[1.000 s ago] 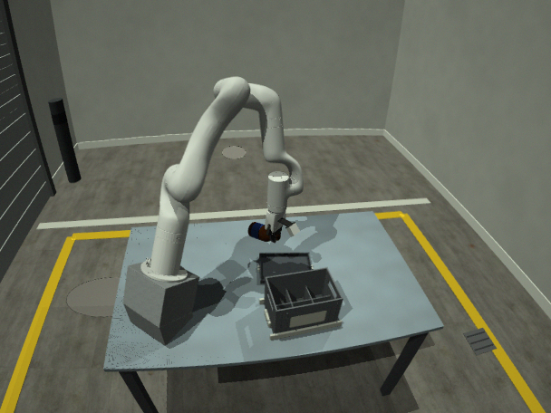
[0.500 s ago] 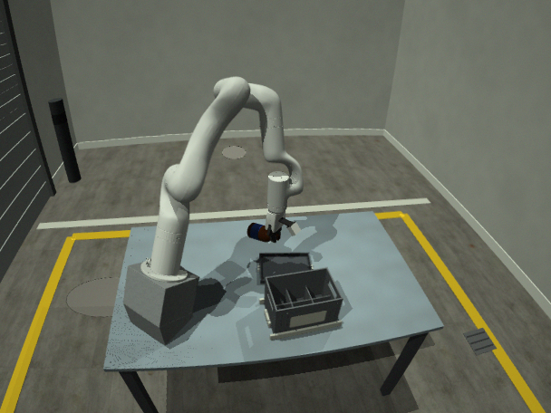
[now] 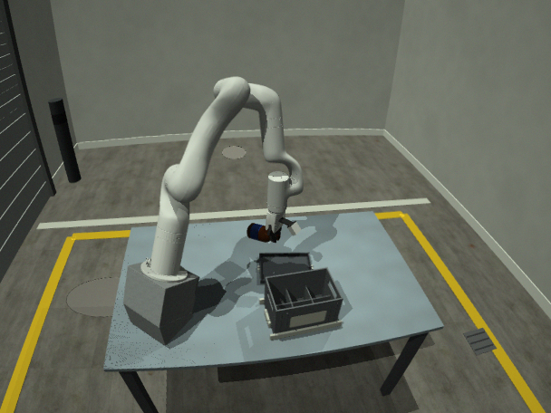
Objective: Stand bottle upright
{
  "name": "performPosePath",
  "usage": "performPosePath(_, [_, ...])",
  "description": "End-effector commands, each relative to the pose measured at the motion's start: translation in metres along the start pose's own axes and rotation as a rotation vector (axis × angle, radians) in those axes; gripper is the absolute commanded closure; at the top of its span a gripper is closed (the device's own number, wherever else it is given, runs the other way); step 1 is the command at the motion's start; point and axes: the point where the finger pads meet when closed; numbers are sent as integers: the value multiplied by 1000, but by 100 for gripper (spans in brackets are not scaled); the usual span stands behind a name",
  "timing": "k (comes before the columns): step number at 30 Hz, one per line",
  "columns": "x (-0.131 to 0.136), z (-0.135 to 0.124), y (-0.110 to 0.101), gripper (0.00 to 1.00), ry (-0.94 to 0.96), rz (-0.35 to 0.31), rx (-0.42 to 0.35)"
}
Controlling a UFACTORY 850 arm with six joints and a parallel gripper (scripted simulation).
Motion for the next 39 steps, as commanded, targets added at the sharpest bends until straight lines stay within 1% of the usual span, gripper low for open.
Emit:
performPosePath(1, [-1, 0, 0, 100, 0, 1, 1])
performPosePath(10, [-1, 0, 0, 100, -1, 3, 3])
performPosePath(18, [-4, 1, 0, 100, -2, 12, 21])
performPosePath(28, [-9, 3, 0, 100, -5, 30, 88])
performPosePath(33, [-8, 3, -1, 100, -4, 26, 125])
performPosePath(39, [-6, 2, -1, 100, -3, 18, 149])
Point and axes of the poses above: the point where the finger pads meet when closed, its own y axis out along the fingers, its own x axis across the jaws, z = x × y, and after that the axes turned 1 degree about -y, right-handed
